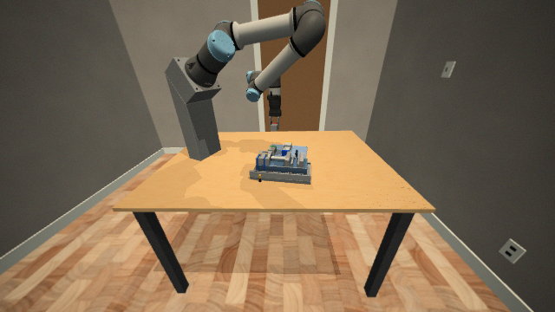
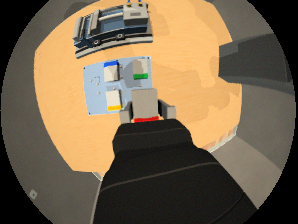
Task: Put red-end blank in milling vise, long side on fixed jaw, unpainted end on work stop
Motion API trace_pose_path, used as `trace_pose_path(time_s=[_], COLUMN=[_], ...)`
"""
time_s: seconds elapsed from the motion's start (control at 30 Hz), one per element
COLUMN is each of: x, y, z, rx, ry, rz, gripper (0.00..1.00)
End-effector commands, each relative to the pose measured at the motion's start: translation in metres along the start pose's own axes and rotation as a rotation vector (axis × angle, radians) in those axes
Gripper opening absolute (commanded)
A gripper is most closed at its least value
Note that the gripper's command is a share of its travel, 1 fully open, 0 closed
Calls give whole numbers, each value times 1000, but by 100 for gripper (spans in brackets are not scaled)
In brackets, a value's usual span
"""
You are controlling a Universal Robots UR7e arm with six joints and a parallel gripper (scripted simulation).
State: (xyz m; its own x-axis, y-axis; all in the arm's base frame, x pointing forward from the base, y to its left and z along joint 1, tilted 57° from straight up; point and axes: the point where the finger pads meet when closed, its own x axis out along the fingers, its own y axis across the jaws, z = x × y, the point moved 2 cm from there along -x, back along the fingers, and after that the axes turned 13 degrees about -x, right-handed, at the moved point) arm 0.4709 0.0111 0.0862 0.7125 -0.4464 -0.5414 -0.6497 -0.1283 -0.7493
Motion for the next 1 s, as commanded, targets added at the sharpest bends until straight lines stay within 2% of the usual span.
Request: trace_pose_path(time_s=[0.0,0.17,0.57,0.73,0.97], x=[0,2,2,1,1], y=[0,0,0,0,0], z=[0,0,0,0,0], rx=[0,230,230,455,455], ry=[0,0,0,-1,-1], rz=[-1,-1,-1,-1,-1], gripper=[0,0,0,0,0])
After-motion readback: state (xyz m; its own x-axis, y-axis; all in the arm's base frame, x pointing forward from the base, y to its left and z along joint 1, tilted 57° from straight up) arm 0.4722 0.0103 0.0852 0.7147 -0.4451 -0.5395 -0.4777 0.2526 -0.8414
